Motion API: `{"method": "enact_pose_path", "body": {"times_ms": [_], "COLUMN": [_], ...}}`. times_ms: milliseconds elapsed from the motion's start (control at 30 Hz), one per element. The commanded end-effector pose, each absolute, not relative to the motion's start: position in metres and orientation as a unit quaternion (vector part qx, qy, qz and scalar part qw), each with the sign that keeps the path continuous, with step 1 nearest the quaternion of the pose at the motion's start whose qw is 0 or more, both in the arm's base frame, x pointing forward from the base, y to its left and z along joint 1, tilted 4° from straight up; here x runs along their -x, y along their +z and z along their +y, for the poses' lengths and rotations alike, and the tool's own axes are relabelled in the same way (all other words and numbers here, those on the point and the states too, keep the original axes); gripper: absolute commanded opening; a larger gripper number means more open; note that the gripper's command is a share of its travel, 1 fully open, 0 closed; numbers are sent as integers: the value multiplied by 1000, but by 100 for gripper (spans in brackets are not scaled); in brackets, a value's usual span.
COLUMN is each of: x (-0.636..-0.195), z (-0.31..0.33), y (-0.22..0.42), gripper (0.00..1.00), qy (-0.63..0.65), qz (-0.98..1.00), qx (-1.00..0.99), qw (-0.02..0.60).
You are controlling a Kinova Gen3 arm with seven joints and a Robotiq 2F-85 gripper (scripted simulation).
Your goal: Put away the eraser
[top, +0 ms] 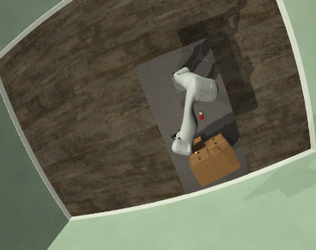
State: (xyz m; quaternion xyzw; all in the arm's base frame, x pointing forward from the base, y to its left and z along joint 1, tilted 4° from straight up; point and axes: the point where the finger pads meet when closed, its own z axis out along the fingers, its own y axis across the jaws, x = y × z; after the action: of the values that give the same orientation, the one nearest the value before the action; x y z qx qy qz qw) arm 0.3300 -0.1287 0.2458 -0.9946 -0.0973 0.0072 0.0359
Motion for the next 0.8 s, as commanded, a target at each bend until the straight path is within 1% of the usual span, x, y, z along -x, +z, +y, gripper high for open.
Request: {"method": "enact_pose_path", "body": {"times_ms": [0, 67, 133, 500, 767], "x": [-340, -351, -351, -411, -422], "z": [-133, -135, -135, -147, -150], "y": [244, 244, 244, 242, 241], "gripper": [100, 100, 100, 100, 100], "qy": [9, 9, 9, 9, 9], "qz": [-96, -96, -96, -96, -96], "qx": [995, 995, 995, 995, 995], "qw": [34, 34, 34, 34, 34]}}
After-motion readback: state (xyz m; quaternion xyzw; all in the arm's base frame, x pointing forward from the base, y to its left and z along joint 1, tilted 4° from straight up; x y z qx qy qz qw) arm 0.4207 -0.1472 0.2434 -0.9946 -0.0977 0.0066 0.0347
